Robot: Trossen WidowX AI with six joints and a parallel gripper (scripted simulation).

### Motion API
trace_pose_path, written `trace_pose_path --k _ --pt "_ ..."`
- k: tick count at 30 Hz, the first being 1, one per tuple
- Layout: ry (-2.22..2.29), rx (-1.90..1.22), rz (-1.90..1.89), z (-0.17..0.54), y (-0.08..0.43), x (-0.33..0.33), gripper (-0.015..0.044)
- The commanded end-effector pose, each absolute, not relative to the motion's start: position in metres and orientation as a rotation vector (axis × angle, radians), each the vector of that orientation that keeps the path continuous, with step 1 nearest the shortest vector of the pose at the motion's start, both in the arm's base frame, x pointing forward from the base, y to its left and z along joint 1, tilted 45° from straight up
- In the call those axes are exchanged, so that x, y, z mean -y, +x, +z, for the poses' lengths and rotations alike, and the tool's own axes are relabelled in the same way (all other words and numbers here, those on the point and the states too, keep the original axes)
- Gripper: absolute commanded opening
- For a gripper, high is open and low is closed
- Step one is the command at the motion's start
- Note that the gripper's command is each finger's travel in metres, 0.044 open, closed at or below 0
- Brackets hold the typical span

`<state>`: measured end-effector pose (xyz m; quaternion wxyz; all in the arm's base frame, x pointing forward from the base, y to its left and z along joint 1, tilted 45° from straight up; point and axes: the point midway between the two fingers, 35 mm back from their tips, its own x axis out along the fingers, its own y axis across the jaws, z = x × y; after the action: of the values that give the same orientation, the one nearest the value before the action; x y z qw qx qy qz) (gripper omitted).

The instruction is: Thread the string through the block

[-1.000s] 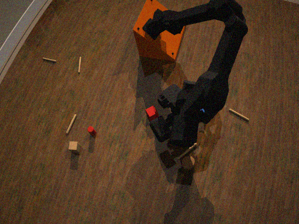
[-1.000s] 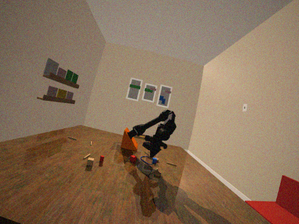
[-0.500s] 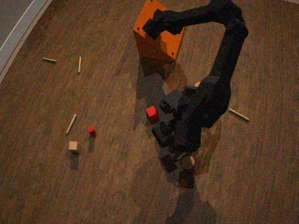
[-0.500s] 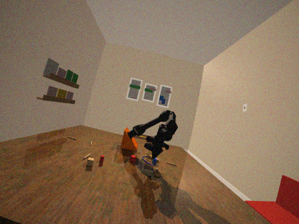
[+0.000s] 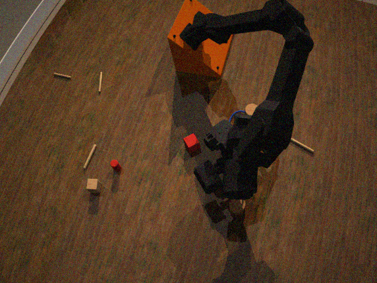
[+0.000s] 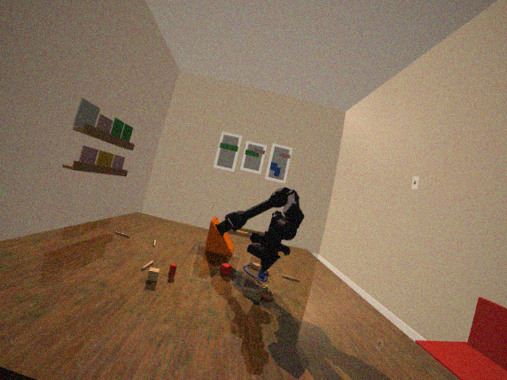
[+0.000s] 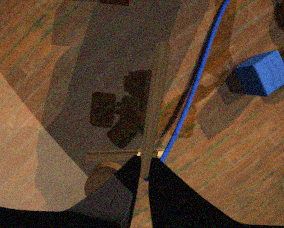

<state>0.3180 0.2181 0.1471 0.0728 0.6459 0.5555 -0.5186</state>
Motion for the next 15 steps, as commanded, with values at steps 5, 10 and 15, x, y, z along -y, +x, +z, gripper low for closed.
trace_pose_path --k 5,10,15 --pt "1.966 -1.679 -1.542 0.153 0.326 -0.224 0.0000" --pt "1.978 -1.685 -1.535 0.156 0.330 -0.228 0.0000" --pt "1.989 -1.691 -1.528 0.159 0.334 -0.232 0.0000"
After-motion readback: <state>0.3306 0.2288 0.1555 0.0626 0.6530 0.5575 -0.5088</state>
